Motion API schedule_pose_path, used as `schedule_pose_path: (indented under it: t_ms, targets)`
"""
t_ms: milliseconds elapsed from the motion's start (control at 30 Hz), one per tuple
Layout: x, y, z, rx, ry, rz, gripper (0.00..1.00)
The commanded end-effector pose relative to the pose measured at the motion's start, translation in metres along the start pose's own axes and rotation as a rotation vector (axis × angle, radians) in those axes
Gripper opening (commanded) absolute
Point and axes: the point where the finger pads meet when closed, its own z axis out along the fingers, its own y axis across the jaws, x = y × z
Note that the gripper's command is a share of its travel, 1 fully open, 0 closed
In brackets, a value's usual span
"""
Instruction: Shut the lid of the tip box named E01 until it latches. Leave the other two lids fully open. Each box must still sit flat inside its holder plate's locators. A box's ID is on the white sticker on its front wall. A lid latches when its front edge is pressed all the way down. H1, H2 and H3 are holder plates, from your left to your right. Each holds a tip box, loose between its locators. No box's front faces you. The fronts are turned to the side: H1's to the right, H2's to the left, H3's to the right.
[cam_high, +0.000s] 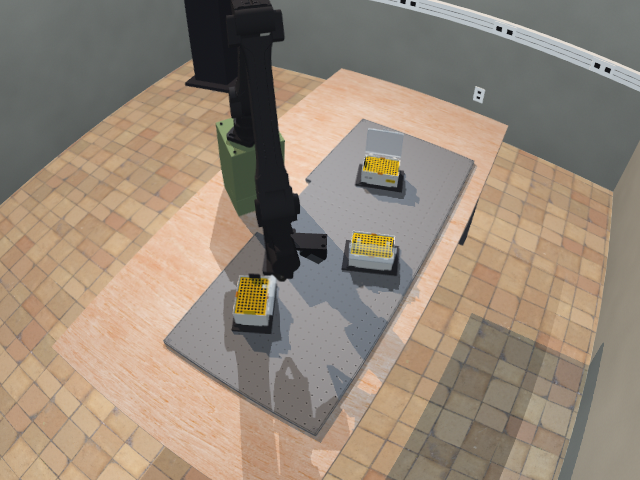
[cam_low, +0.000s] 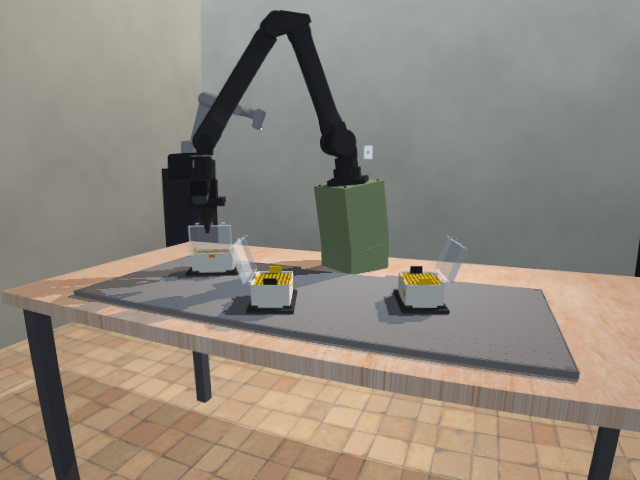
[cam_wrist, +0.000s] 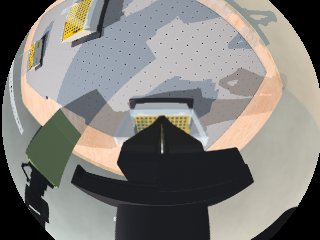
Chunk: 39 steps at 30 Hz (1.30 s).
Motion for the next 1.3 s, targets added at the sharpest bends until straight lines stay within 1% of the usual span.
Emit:
schedule_pose_path:
  t_ms: [0, 67, 233, 267, 400, 533, 700, 800, 833, 967, 1100, 1267]
  targets:
    - [0.01, -0.006, -0.006, 0.028, -0.008, -0.003, 0.0]
    - [0.012, -0.008, -0.009, 0.035, -0.01, -0.003, 0.0]
    - [0.016, -0.007, -0.009, 0.032, -0.009, -0.003, 0.0]
    - [0.019, -0.003, -0.002, 0.016, -0.005, -0.002, 0.0]
    - [0.023, -0.008, -0.011, 0.035, -0.009, -0.003, 0.0]
    - [0.029, -0.006, -0.009, 0.028, -0.007, -0.003, 0.0]
    - [0.035, -0.007, -0.012, 0.034, -0.008, -0.003, 0.0]
    - [0.037, -0.007, -0.011, 0.031, -0.008, -0.003, 0.0]
    - [0.039, -0.004, -0.006, 0.02, -0.005, -0.003, 0.0]
    - [0.043, -0.007, -0.013, 0.035, -0.008, -0.003, 0.0]
    - [0.049, -0.006, -0.011, 0.028, -0.006, -0.003, 0.0]
    - [0.055, -0.007, -0.015, 0.035, -0.007, -0.003, 0.0]
